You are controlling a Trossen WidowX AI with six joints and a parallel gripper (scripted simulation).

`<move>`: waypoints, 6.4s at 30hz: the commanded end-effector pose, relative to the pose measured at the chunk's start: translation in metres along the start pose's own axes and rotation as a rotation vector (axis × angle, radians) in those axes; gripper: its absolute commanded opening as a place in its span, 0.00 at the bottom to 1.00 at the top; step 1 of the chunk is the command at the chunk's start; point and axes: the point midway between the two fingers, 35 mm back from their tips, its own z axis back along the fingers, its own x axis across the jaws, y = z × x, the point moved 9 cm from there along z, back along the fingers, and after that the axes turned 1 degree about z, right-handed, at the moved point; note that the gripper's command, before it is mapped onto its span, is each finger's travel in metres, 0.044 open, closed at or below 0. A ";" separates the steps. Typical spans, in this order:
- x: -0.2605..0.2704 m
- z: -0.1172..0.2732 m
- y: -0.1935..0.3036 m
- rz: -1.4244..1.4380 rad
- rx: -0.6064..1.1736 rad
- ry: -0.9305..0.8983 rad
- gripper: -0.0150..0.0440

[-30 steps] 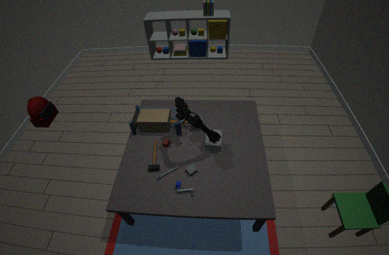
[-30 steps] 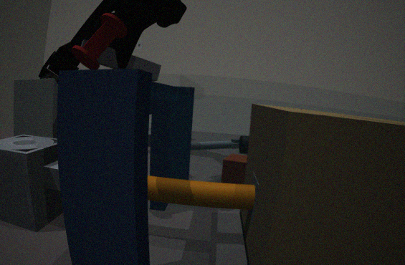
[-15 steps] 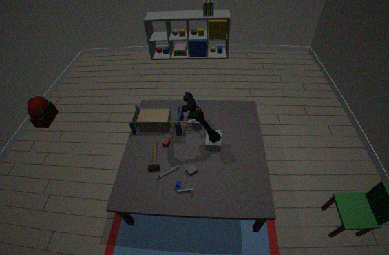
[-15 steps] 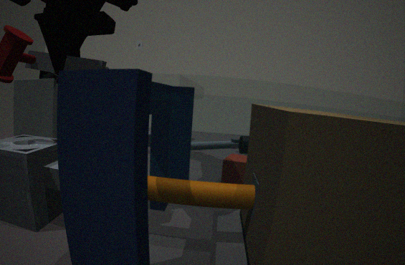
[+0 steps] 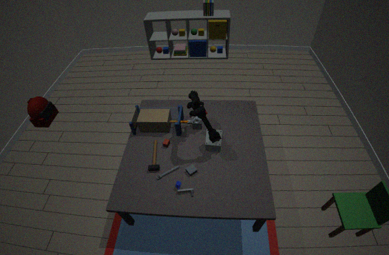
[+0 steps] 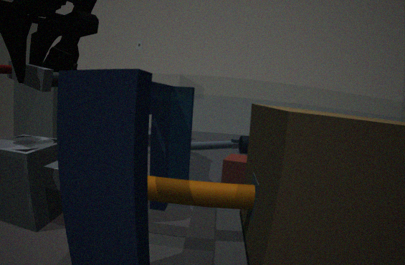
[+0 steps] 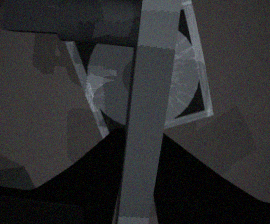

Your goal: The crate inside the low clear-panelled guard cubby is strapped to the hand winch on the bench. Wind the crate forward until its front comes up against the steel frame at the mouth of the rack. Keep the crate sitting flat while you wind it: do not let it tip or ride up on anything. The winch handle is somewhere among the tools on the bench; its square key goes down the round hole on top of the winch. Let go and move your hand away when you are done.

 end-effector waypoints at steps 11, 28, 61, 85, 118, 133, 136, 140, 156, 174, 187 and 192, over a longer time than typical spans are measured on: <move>0.016 -0.001 0.000 0.002 0.006 0.176 0.25; 0.042 -0.011 -0.001 0.001 0.018 0.478 0.25; 0.079 -0.045 -0.003 0.000 0.039 1.020 0.25; 0.092 -0.080 -0.003 -0.001 0.054 1.411 0.25; 0.118 -0.107 0.036 0.003 0.062 1.534 0.25; 0.115 -0.129 0.039 -0.013 0.044 1.550 0.25; 0.115 -0.133 0.039 -0.013 0.044 1.550 0.25; 0.115 -0.138 0.039 -0.013 0.045 1.550 0.25; 0.118 -0.142 0.038 -0.013 0.043 1.549 0.25; 0.120 -0.149 0.038 -0.007 0.037 1.549 0.25; 0.120 -0.154 0.039 -0.004 0.036 1.547 0.25; 0.119 -0.155 0.039 -0.002 0.037 1.543 0.25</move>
